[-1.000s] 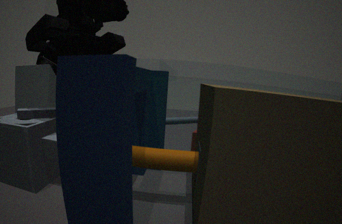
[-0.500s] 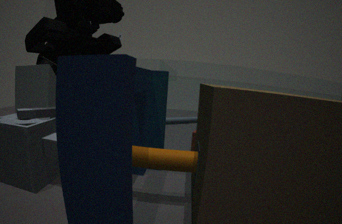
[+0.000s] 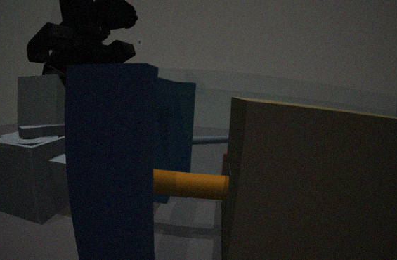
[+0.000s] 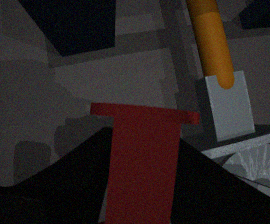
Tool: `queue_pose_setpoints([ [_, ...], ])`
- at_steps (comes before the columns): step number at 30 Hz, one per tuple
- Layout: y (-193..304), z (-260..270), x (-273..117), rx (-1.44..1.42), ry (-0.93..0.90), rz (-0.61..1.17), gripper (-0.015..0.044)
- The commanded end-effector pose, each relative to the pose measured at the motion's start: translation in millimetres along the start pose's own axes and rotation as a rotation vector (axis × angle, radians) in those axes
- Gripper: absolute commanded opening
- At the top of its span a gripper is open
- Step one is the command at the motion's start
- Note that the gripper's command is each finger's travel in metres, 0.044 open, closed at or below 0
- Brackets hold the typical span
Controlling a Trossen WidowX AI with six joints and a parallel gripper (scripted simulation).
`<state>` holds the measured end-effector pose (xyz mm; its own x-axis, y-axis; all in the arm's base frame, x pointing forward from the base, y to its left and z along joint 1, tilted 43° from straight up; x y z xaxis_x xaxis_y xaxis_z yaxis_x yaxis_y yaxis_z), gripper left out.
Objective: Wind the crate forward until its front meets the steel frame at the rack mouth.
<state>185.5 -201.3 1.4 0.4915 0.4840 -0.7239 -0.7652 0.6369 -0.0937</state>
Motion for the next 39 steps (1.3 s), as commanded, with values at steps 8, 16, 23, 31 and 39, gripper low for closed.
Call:
queue_pose_setpoints([
  [8,18,-1,-8,0.022,0.006,0.017,0.0],
  [16,26,-3,-12,0.022,0.007,0.017,0.0],
  [23,33,-5,-15,0.023,0.007,0.018,0.0],
  [31,40,-8,-19,0.023,0.008,0.018,0.0],
  [39,47,-12,-23,0.023,0.008,0.018,0.0],
])
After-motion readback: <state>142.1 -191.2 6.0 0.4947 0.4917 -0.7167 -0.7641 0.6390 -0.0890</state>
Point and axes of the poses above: the point midway between the two fingers, 35 mm back from their tips, its own x axis out along the fingers, its own z axis across the jaws, y = z × x, the point moved 10 cm from there along -x, back along the fingers, and after that the axes turned 11 degrees about x, right-handed, at the moved point
